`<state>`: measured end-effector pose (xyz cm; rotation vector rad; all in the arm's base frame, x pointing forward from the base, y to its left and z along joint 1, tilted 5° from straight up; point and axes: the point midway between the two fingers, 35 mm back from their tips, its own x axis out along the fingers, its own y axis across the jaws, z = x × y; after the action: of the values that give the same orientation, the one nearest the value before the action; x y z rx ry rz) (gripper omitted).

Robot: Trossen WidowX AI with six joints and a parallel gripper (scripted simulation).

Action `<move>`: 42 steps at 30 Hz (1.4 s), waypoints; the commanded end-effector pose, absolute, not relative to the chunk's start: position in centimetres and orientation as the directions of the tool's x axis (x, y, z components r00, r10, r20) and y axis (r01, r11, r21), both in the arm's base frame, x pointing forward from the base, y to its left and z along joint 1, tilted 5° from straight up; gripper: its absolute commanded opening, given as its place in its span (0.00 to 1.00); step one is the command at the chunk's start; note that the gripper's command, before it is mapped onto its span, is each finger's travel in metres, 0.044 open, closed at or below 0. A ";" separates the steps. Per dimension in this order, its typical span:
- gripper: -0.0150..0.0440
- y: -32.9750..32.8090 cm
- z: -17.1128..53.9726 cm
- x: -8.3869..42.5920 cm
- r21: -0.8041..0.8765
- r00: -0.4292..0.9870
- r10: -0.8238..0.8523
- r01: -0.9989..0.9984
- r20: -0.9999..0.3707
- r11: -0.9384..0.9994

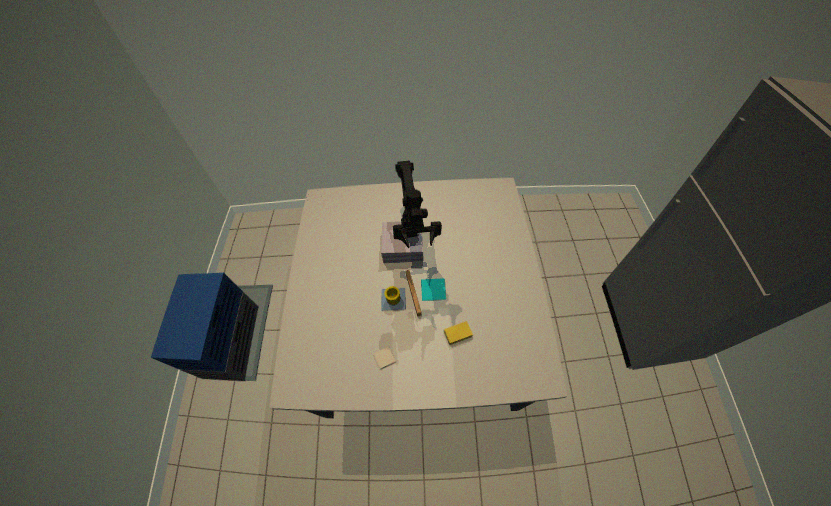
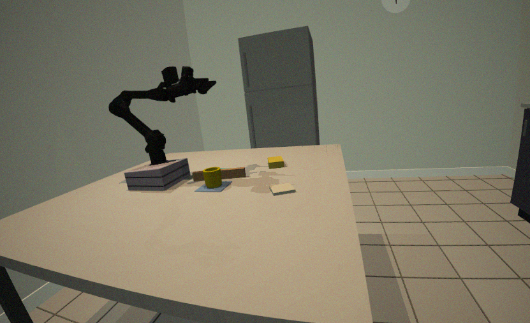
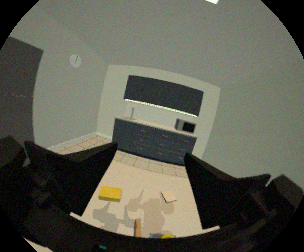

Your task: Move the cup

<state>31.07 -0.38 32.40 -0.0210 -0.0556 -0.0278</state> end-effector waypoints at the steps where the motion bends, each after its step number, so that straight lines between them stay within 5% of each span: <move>1: 0.89 -0.5 32.2 31.2 -0.030 0.999 -0.029 0.030 0.044 0.999; 9: 0.54 -4.1 21.8 36.2 -0.379 0.875 -0.092 -0.109 -0.476 0.919; 14: 0.54 -7.3 14.9 36.6 -0.428 0.644 -0.118 -0.350 -0.756 0.833; 19: 0.54 -10.2 8.7 34.8 -0.282 0.335 -0.082 -0.611 -0.939 0.739; 25: 0.54 -12.0 3.4 30.7 0.039 -0.024 0.032 -0.795 -0.999 0.605; 42: 0.54 -11.9 1.7 30.6 0.050 -0.035 0.037 -0.798 -0.999 0.600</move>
<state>30.77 -12.07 2.40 -0.6878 1.4597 0.7514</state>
